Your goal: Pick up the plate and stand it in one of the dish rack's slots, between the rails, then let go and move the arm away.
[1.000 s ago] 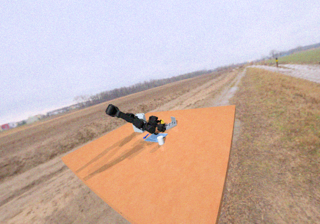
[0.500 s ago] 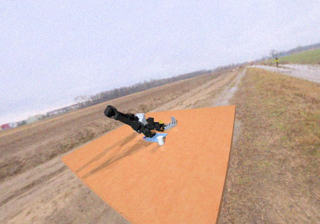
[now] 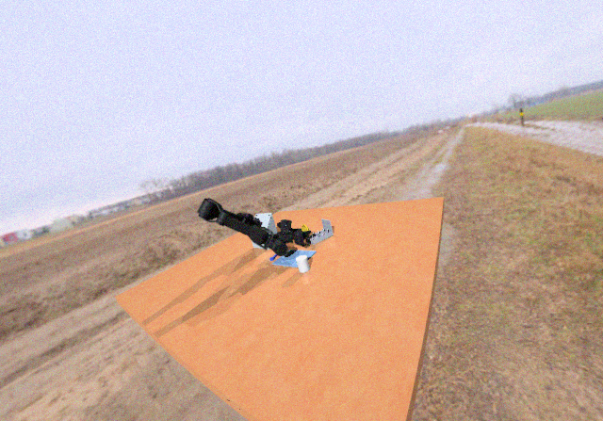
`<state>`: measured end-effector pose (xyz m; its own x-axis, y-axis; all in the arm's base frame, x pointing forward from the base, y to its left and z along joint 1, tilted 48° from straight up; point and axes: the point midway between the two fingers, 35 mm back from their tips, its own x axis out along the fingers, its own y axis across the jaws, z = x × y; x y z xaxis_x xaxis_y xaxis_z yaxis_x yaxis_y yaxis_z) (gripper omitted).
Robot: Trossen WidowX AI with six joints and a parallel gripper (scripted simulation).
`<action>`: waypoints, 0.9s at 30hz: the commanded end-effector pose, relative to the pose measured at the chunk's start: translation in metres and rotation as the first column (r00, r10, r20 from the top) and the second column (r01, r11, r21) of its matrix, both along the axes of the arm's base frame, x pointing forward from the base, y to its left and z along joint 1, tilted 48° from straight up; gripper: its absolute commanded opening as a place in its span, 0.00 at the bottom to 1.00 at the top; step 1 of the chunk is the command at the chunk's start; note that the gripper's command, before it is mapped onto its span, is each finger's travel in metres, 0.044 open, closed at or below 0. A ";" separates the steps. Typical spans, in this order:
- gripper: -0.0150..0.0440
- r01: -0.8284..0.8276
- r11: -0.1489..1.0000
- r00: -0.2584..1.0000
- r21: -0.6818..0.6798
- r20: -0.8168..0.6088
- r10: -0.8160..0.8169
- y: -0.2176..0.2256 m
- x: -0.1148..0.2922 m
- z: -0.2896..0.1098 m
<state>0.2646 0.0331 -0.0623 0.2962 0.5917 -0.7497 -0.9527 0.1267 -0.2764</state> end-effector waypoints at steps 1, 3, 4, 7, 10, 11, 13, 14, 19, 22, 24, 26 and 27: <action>0.25 0.003 1.000 1.000 -0.003 -0.004 -0.003 0.003 0.001 -0.003; 0.25 0.002 1.000 1.000 -0.002 -0.003 -0.002 0.005 0.002 -0.005; 0.25 0.001 1.000 1.000 -0.001 -0.002 -0.001 0.007 0.004 -0.007; 0.25 0.000 1.000 1.000 0.000 -0.001 0.000 0.010 0.005 -0.011; 0.25 0.000 1.000 1.000 0.000 -0.001 0.000 0.010 0.005 -0.011; 0.25 0.000 1.000 1.000 0.000 -0.001 0.000 0.010 0.005 -0.011; 0.25 0.000 1.000 1.000 0.000 -0.001 0.000 0.013 0.007 -0.013; 0.25 -0.001 1.000 1.000 0.001 -0.001 0.001 0.015 0.008 -0.016; 0.25 -0.001 1.000 1.000 0.002 0.000 0.001 0.019 0.010 -0.019; 0.25 -0.001 1.000 1.000 0.002 -0.001 0.001 0.019 0.010 -0.020; 0.25 -0.003 1.000 1.000 0.003 -0.001 0.003 0.022 0.012 -0.023; 0.25 -0.003 1.000 1.000 0.003 -0.001 0.003 0.023 0.012 -0.023; 0.25 -0.003 1.000 1.000 0.003 -0.001 0.003 0.022 0.012 -0.024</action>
<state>0.2754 0.0537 -0.0839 0.2938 0.5954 -0.7477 -0.9532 0.1247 -0.2753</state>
